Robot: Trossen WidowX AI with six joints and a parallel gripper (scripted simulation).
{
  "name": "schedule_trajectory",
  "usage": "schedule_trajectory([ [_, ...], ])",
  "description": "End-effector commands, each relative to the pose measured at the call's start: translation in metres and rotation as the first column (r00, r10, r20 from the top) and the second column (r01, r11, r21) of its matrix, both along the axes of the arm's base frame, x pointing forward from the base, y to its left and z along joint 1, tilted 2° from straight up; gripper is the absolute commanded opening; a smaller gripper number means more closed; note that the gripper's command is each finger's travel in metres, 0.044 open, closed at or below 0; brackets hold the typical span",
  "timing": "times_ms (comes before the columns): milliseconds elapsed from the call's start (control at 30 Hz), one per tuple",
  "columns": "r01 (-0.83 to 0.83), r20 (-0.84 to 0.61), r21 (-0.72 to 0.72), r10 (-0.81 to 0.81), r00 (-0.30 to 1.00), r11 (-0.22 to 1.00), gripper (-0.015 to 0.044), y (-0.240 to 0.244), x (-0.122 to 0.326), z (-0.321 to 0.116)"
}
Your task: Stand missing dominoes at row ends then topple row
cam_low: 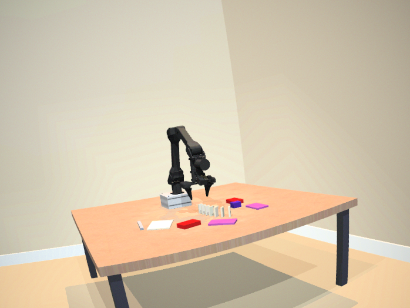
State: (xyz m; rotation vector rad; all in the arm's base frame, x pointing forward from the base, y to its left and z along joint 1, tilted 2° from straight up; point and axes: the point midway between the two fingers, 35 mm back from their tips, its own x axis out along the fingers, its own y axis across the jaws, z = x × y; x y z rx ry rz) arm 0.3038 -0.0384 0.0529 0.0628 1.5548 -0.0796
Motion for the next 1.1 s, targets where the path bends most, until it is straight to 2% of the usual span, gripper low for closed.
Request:
schedule_trajectory([
  [0,0.002,0.033,-0.004,-0.002,0.999,1.000,0.0440,0.001,-0.003,0.067],
  [67,0.003,0.032,-0.004,-0.003,0.999,1.000,0.0440,0.002,-0.006,0.080],
  [333,0.008,0.032,-0.003,-0.008,0.999,1.000,0.0440,0.004,-0.006,0.078],
  [467,0.115,0.032,0.004,-0.116,0.993,0.993,0.0440,0.052,-0.008,0.046],
  [667,0.284,0.030,0.015,-0.285,0.958,0.959,0.0440,0.123,-0.035,-0.003],
  [900,0.290,0.030,0.015,-0.290,0.957,0.957,0.0440,0.125,-0.036,-0.006],
  [1067,0.290,0.030,0.015,-0.290,0.957,0.957,0.0440,0.125,-0.033,-0.054],
])
